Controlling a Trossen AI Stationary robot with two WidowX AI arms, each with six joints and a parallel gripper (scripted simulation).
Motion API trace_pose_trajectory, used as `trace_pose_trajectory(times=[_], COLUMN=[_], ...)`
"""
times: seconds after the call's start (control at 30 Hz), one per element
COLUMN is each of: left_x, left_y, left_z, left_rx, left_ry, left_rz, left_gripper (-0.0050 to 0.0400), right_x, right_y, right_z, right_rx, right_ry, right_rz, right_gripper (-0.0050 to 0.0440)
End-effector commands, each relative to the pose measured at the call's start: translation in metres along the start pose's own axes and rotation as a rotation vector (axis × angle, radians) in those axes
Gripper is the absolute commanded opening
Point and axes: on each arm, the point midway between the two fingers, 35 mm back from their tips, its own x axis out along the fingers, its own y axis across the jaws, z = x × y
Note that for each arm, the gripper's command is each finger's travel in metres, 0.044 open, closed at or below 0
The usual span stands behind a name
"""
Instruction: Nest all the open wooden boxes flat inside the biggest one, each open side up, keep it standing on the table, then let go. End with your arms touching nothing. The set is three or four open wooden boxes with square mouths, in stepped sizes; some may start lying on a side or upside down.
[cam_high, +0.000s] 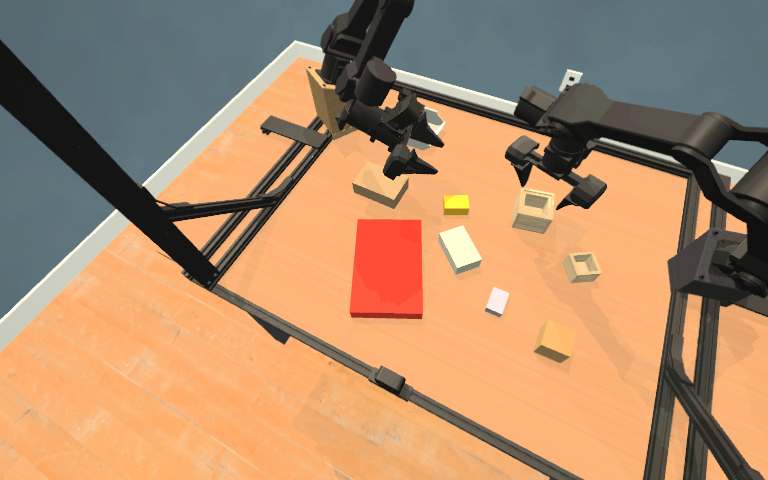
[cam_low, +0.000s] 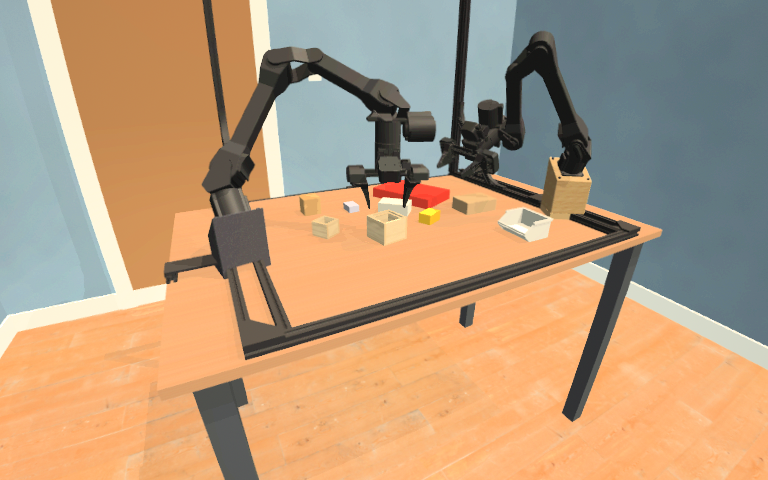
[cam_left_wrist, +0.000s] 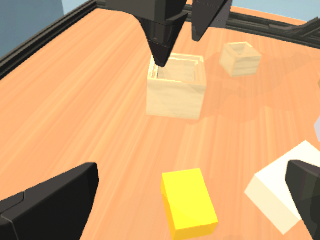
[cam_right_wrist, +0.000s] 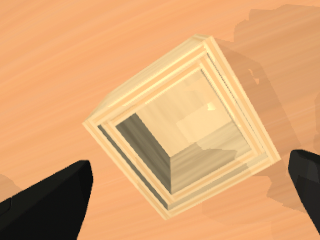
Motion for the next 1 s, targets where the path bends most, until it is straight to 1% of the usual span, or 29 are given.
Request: trace_pose_trajectory(times=[0.0,0.43,0.5,0.57,0.97], left_x=[0.000,0.000,0.000,0.000,0.000], left_y=[0.001,0.001,0.001,0.001,0.001], left_z=[0.000,0.000,0.000,0.000,0.000], left_rx=[-0.004,-0.004,-0.004,-0.004,-0.004], left_ry=[0.000,0.000,0.000,0.000,0.000], left_rz=[0.005,0.005,0.005,0.005,0.005], left_gripper=[0.0400,0.0400,0.0400,0.0400,0.0400], right_x=[-0.005,-0.017,-0.017,-0.020,-0.031], right_y=[0.002,0.002,0.002,0.002,0.001], right_z=[-0.001,-0.001,-0.001,-0.001,-0.001], right_rx=[-0.218,-0.857,-0.857,-1.015,-1.607], right_ry=[-0.007,-0.008,-0.008,-0.008,-0.008], right_rz=[0.006,0.004,0.004,0.003,0.001], right_gripper=[0.0400,0.0400,0.0400,0.0400,0.0400])
